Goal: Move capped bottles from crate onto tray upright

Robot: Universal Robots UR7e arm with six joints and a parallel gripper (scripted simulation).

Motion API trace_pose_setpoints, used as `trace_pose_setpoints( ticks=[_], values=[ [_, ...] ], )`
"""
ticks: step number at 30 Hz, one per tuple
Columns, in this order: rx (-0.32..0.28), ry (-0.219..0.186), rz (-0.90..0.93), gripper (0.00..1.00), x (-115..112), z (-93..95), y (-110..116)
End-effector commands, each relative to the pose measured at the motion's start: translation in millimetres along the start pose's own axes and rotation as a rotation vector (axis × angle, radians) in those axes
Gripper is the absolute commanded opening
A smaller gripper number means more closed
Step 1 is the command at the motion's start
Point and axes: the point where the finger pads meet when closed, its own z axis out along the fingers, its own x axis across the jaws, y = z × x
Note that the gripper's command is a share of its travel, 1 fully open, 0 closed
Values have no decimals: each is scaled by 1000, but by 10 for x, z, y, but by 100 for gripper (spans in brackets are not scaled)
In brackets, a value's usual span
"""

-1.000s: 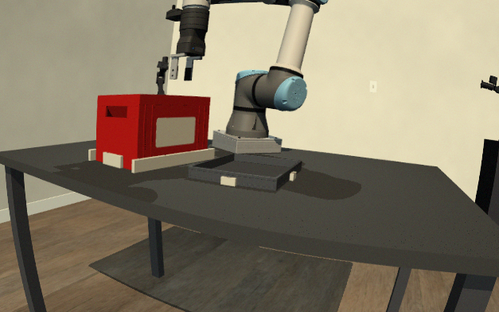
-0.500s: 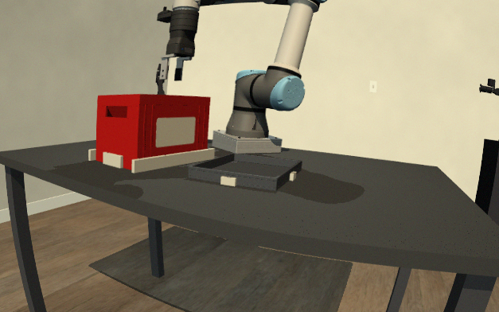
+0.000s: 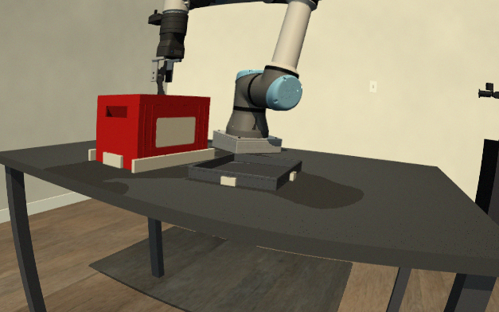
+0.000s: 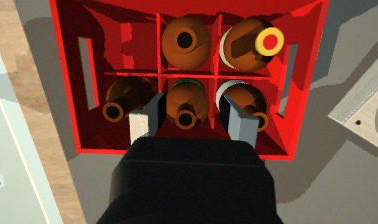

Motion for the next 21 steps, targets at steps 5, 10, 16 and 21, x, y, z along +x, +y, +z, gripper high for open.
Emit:
trace_pose_setpoints(
  ticks=[5,10,16,21],
  values=[
    [0,-4,-6,100,-52,-19,-171],
    [-1,-5,-8,100,-82,-21,-304],
    [0,-3,-5,100,-54,-17,-237],
    [0,-3,-6,100,-73,-23,-276]
  ],
)
